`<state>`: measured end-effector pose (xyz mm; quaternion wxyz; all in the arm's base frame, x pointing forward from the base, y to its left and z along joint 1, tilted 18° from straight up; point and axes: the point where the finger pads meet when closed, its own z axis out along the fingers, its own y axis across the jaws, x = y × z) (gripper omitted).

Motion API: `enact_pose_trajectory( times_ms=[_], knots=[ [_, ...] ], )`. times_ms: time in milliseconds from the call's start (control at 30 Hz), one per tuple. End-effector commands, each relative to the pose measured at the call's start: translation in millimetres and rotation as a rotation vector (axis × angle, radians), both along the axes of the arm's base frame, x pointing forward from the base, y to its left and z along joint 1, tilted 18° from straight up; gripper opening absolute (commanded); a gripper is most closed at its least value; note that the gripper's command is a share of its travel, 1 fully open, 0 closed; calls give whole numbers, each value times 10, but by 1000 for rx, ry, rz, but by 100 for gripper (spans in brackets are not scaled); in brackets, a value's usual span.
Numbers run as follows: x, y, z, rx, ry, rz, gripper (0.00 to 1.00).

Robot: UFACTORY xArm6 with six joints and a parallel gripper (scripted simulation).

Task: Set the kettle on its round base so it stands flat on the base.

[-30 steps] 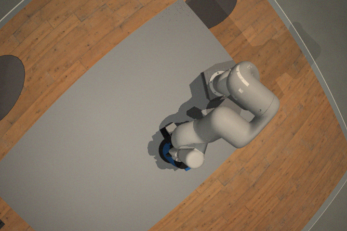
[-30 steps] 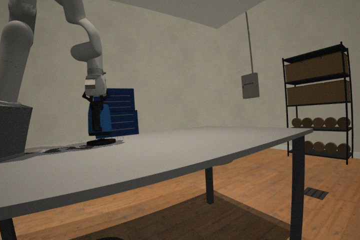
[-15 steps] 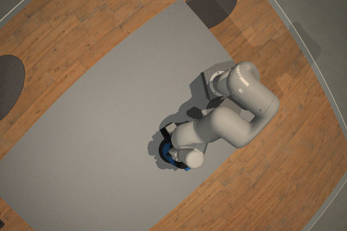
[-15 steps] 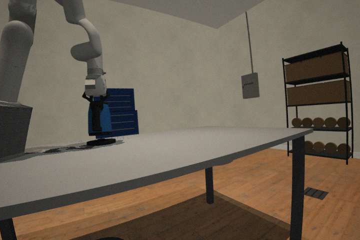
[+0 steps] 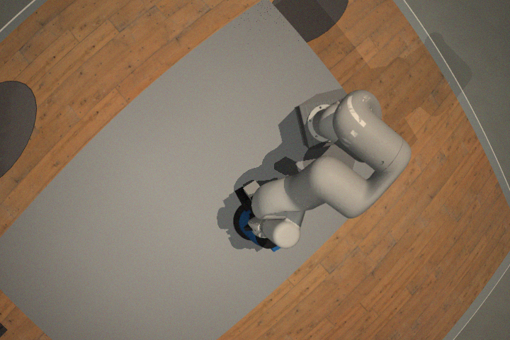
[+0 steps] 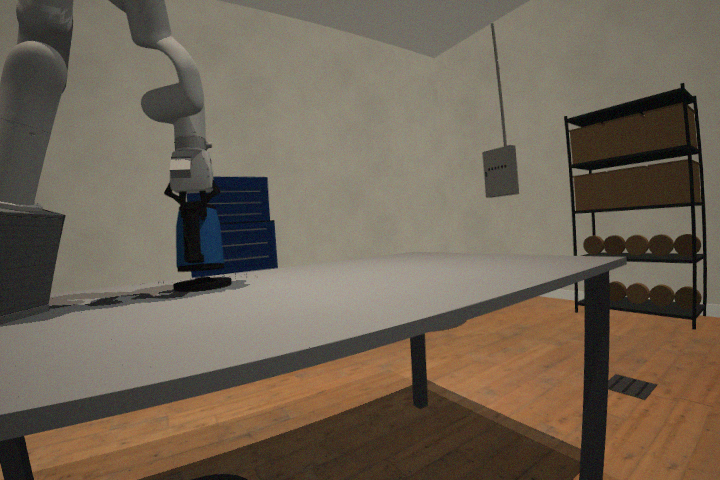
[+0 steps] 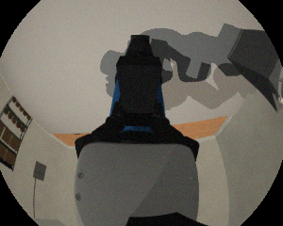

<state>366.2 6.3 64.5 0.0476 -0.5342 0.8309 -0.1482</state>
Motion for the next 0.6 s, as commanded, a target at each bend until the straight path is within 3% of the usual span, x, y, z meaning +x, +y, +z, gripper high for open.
enact_pose_trajectory(
  times_ms=[0, 567],
  knots=[
    [12, 3, 11, 1, -3, 1, 0],
    [25, 37, 4, 1, -3, 1, 0]
  ],
)
